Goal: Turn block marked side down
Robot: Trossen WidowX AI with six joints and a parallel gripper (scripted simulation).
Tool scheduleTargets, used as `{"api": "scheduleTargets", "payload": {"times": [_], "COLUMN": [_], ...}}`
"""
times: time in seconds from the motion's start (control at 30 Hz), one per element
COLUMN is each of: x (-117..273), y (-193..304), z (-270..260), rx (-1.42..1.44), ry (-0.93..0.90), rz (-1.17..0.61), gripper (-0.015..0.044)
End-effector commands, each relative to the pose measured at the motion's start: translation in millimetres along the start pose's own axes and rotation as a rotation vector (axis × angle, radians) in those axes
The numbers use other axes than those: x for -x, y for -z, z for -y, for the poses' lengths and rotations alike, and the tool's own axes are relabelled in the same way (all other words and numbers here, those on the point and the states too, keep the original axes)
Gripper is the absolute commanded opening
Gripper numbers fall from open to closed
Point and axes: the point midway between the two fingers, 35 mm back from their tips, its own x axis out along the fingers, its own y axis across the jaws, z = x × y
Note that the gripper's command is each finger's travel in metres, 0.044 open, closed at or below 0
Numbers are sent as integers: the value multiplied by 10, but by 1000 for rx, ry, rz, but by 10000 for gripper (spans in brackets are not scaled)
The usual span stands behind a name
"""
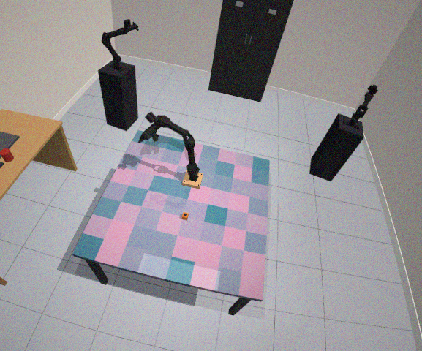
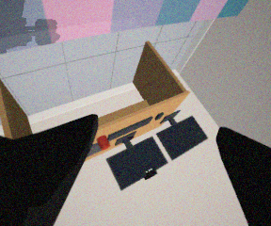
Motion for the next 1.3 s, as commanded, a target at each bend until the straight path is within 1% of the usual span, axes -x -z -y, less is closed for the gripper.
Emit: {"api": "scheduleTargets", "payload": {"times": [0.0, 0.03, 0.13, 0.33, 0.53, 0.8, 0.97, 1.1, 1.27], "x": [-18, -69, -332, -730, -1227, -1473, -1474, -1406, -1247], "y": [-11, -44, -252, -623, -1424, -2435, -3171, -3760, -4388], "z": [22, 89, 444, 783, 1359, 1907, 2194, 2343, 2432], "rx": [-2, -7, -46, -280, -635, -902, -1029, -1155, -1278], "ry": [4, 16, 72, 43, -115, -367, -558, -728, -889], "rz": [5, 20, 104, 249, 459, 588, 607, 533, 397], "gripper": [426, 440, 440, 440, 440, 440, 440, 440, 440]}}
